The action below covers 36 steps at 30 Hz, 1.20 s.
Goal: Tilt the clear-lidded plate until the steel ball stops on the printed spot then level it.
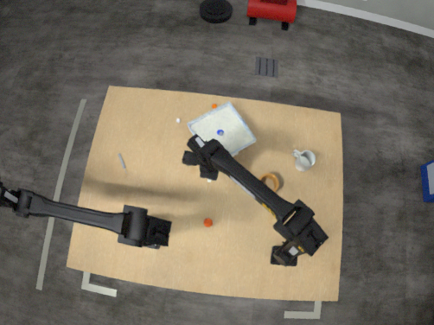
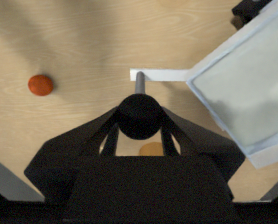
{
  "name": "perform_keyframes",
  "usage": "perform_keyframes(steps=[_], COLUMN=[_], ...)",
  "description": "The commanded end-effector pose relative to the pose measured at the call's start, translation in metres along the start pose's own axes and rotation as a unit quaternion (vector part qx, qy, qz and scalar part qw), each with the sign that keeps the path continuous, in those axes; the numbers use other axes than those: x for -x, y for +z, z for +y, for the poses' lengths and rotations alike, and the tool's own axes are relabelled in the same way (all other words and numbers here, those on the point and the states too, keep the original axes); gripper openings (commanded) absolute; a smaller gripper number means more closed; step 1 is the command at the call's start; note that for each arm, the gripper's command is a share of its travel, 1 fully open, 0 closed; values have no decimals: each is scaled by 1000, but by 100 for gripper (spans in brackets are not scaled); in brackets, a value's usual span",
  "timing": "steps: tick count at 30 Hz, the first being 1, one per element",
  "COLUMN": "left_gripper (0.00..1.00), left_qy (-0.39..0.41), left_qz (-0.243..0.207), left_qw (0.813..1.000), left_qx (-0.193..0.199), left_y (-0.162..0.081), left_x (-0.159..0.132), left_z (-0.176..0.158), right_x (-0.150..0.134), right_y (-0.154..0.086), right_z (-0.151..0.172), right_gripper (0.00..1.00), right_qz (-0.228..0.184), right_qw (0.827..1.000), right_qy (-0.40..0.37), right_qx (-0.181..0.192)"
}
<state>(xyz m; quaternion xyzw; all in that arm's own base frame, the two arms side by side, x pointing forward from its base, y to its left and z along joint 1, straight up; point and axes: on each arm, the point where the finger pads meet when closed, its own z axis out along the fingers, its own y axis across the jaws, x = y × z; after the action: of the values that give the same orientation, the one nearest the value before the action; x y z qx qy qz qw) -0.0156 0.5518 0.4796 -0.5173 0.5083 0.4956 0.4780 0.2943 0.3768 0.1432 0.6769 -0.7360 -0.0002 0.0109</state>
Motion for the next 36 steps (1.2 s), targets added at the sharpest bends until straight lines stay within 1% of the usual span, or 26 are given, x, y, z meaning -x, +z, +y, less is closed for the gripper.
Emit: perform_keyframes(steps=[1,18,19,20,23,24,31,36], left_gripper=[100,100,100,100,100,100,100,100], left_qy=[-5,-5,-5,-5,-5,-5,-5,-5], left_qz=[-26,-26,-26,-26,-26,-26,-26,-26], left_qw=[1000,1000,1000,1000,1000,1000,1000,1000], left_qx=[9,9,9,9,9,9,9,9], left_y=[-8,-8,-8,-8,-8,-8,-8,-8], left_x=[20,20,20,20,20,20,20,20], left_z=[9,9,9,9,9,9,9,9], right_x=[30,30,27,2,-1,1,10,10], right_y=[-22,-23,-27,-12,-10,-5,-20,-23], right_z=[-13,-14,-14,-5,-5,-7,-15,-16], right_gripper=[0,0,0,0,0,0,0,0], right_qz=[-32,-32,-37,-24,-23,-16,-26,-28], right_qw=[999,999,999,1000,1000,1000,999,999], right_qy=[2,2,4,7,7,7,7,7], right_qx=[-24,-24,-28,-19,-20,-15,-21,-22])
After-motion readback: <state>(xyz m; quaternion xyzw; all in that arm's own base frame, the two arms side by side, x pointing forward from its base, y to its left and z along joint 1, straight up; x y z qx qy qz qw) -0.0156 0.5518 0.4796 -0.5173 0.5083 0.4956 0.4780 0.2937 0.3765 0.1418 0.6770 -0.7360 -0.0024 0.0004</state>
